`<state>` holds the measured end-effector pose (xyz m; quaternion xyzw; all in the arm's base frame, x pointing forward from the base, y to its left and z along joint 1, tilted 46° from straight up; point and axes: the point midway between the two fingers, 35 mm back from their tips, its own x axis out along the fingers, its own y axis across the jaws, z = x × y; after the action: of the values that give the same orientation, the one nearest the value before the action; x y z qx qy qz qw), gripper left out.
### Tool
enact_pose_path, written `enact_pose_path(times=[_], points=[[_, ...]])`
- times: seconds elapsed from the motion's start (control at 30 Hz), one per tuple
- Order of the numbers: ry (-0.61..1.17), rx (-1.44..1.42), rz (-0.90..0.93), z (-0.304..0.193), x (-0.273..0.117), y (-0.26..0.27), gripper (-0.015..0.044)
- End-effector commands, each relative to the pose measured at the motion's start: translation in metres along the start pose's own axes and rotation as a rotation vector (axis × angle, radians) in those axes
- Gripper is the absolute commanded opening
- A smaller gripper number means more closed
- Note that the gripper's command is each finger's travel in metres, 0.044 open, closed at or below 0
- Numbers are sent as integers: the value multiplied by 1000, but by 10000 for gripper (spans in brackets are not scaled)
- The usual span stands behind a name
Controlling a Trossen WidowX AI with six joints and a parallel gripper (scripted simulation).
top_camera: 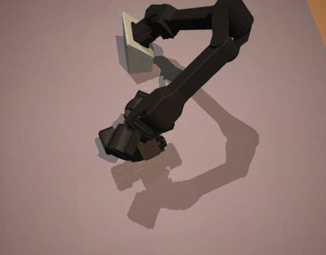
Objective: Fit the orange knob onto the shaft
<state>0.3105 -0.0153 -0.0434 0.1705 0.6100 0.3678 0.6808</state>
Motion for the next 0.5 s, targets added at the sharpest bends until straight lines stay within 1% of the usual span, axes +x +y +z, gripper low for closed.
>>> enact_pose_path(times=[0.0,0.33,0.47], points=[[-5,-2,2,1,0,0,0],[-5,-2,2,2,-4,-1,0],[-5,-90,1,2,-5,-2,0]])
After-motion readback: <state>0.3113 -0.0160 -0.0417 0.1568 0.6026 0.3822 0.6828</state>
